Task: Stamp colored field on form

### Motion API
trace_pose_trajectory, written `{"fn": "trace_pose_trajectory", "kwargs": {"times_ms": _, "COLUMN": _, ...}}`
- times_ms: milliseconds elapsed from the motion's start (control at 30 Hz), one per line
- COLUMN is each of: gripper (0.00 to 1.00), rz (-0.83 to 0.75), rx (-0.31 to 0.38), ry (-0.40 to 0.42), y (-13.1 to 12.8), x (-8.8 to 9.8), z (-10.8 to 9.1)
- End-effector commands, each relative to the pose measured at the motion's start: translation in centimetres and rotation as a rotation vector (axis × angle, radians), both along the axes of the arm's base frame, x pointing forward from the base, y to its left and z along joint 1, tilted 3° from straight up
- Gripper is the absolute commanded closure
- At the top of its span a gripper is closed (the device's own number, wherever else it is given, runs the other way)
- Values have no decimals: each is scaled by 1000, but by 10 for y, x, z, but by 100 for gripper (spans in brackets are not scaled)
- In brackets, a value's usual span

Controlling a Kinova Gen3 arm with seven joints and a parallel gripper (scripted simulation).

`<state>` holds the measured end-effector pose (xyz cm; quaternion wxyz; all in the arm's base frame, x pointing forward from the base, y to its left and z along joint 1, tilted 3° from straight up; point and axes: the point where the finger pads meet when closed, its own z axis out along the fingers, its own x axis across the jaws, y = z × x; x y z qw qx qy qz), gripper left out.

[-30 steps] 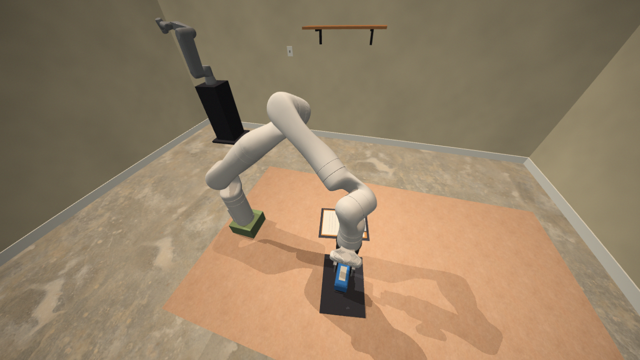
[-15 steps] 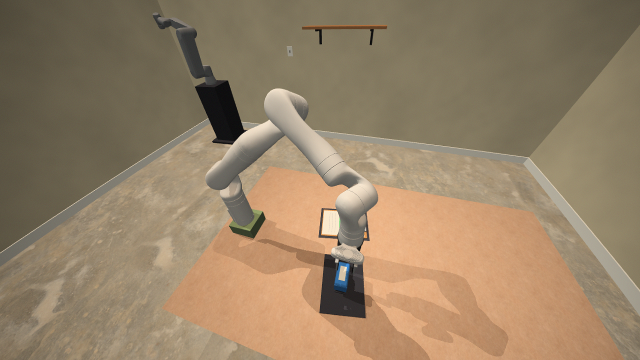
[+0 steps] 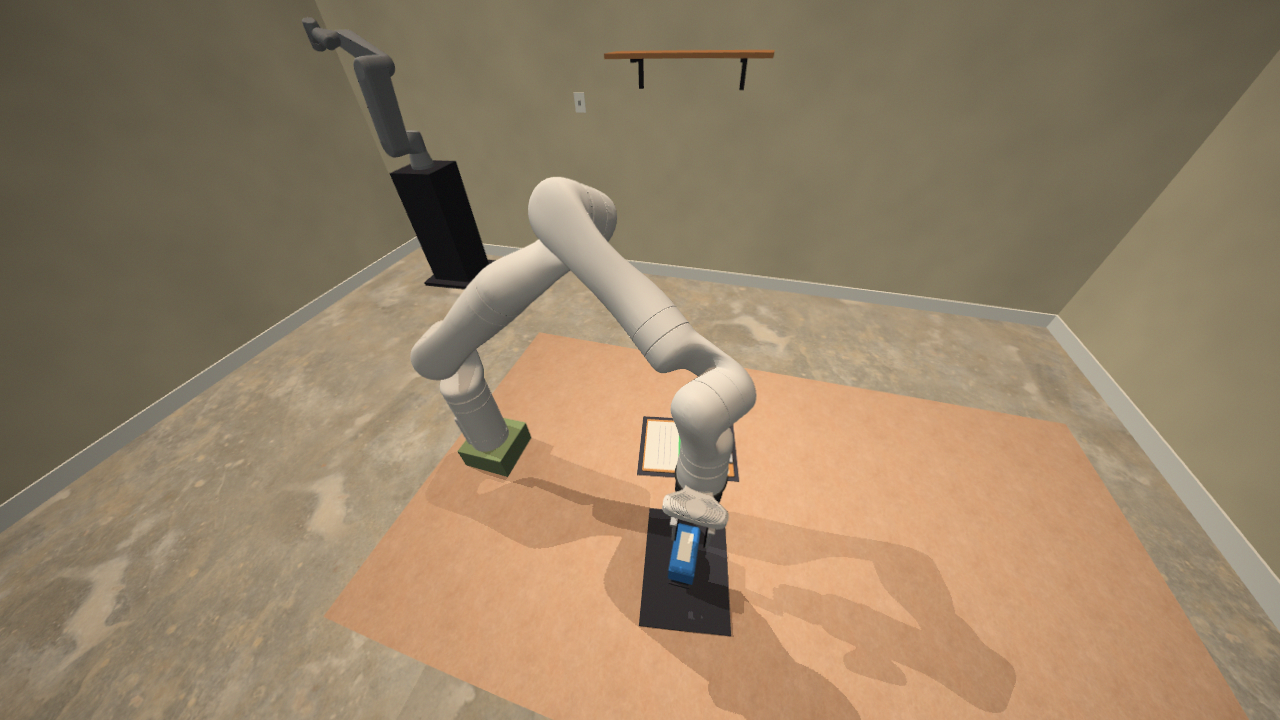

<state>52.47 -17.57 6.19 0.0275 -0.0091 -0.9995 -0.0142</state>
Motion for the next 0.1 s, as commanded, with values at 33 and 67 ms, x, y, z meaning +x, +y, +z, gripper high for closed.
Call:
{"fn": "trace_pose_trajectory", "kwargs": {"times_ms": 33, "gripper": 0, "rz": 0, "rx": 0, "ry": -2, "y": 0, "x": 1, "z": 1}}
{"fn": "trace_pose_trajectory", "kwargs": {"times_ms": 67, "gripper": 0, "rz": 0, "rx": 0, "ry": -2, "y": 0, "x": 1, "z": 1}}
